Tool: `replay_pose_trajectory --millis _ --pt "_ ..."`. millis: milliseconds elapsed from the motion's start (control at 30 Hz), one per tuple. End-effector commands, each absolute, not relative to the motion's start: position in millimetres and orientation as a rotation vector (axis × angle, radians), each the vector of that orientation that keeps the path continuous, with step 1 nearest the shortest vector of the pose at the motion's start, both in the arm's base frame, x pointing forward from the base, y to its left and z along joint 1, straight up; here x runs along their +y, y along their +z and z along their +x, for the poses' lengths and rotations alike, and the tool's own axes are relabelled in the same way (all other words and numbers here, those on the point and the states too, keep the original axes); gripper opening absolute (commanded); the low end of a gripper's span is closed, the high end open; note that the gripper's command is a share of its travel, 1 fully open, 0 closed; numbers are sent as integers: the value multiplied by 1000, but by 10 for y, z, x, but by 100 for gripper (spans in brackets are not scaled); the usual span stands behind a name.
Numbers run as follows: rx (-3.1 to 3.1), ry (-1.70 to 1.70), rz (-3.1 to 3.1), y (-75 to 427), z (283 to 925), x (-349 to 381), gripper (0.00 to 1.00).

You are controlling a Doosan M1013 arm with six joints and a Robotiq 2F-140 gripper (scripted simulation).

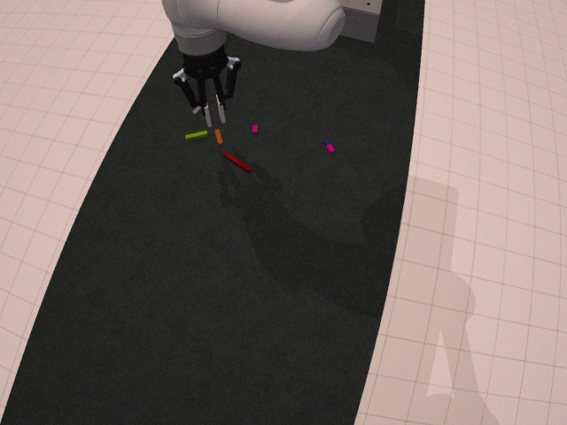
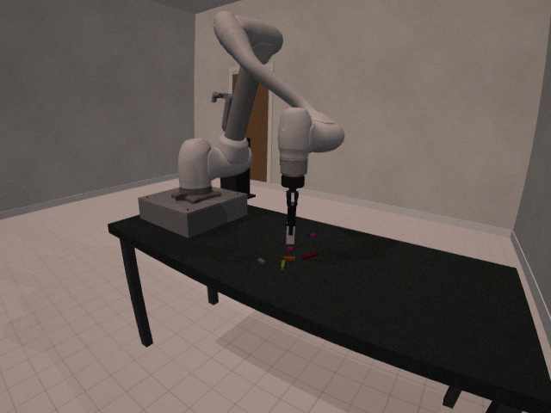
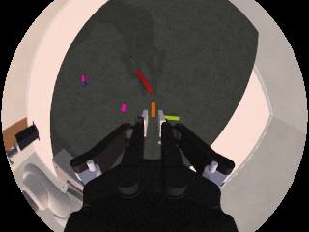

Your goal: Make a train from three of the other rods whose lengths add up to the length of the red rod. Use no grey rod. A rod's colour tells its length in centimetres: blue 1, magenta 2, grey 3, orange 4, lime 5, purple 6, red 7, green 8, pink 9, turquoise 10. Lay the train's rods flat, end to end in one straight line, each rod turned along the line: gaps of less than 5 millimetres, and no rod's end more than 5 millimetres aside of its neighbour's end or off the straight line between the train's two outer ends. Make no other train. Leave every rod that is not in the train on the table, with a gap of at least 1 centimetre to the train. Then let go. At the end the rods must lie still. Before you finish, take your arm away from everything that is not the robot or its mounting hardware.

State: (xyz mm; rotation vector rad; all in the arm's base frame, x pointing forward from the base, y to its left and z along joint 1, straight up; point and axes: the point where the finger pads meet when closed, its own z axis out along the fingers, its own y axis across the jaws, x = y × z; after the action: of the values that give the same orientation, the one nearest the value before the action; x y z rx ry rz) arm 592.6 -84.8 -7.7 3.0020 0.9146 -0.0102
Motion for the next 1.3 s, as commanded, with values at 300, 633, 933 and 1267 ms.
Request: replay_pose_trajectory --millis 300,633,933,1267 --pt "915 -10 3002 -87 5926 -847 15" --pt "915 -10 3002 -164 5926 -847 15" --pt "915 -10 3002 -261 5927 -847 15" --pt "915 -10 3002 -405 5927 -848 15"
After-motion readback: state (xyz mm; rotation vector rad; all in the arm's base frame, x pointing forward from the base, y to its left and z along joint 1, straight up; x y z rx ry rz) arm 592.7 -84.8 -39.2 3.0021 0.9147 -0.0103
